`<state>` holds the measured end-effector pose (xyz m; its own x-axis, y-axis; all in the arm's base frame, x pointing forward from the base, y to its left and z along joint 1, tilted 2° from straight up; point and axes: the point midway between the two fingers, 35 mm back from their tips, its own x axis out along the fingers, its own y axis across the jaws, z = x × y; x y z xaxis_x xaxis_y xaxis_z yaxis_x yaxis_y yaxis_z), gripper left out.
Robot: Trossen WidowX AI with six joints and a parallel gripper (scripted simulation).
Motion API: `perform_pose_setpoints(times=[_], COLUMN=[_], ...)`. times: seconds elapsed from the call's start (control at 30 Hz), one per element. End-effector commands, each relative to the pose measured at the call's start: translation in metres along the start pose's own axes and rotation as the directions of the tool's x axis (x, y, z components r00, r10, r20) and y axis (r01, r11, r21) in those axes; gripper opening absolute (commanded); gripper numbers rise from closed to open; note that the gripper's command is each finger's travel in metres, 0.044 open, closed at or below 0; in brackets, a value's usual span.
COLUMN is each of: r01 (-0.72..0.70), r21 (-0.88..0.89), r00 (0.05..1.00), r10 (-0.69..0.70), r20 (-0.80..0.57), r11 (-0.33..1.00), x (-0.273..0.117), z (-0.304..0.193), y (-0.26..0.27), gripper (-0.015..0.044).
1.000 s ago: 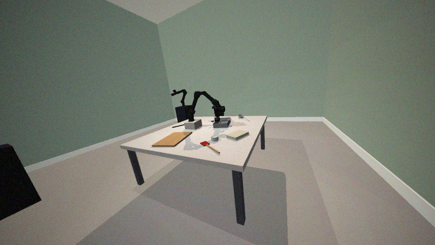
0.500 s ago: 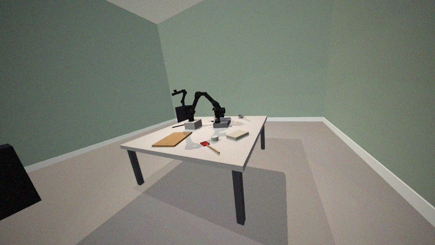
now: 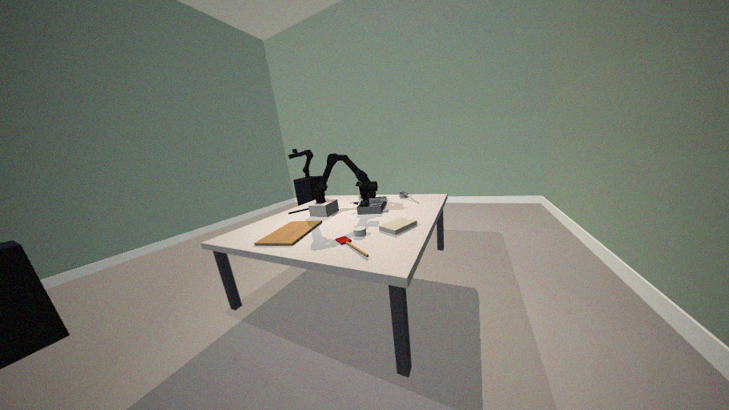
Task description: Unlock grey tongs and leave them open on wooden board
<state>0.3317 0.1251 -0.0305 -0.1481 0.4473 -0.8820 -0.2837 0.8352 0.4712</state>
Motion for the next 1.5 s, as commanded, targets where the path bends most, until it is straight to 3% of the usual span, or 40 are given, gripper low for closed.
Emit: perform_pose_setpoints(times=[0.0,0.2,0.43,0.63,1.07,1.47], r01=[0.000,0.000,-0.001,-0.004,0.010,0.320], r21=[-0.001,-0.001,0.000,0.004,0.005,0.001], r00=[1.000,1.000,1.000,1.000,1.000,0.947], r10=[0.000,0.000,0.001,0.004,-0.010,-0.320], r20=[0.000,0.000,0.000,-0.001,-0.005,-0.032], r11=[1.000,1.000,1.000,1.000,1.000,0.947], x=[-0.001,-0.001,-0.008,-0.065,-0.067,-0.059], z=[0.000,0.000,0.001,0.001,0.001,0.001], y=[0.000,0.000,0.004,0.036,0.038,0.040], gripper=[0.0070,0.0030,-0.0150,-0.0150,-0.0150,-0.0150])
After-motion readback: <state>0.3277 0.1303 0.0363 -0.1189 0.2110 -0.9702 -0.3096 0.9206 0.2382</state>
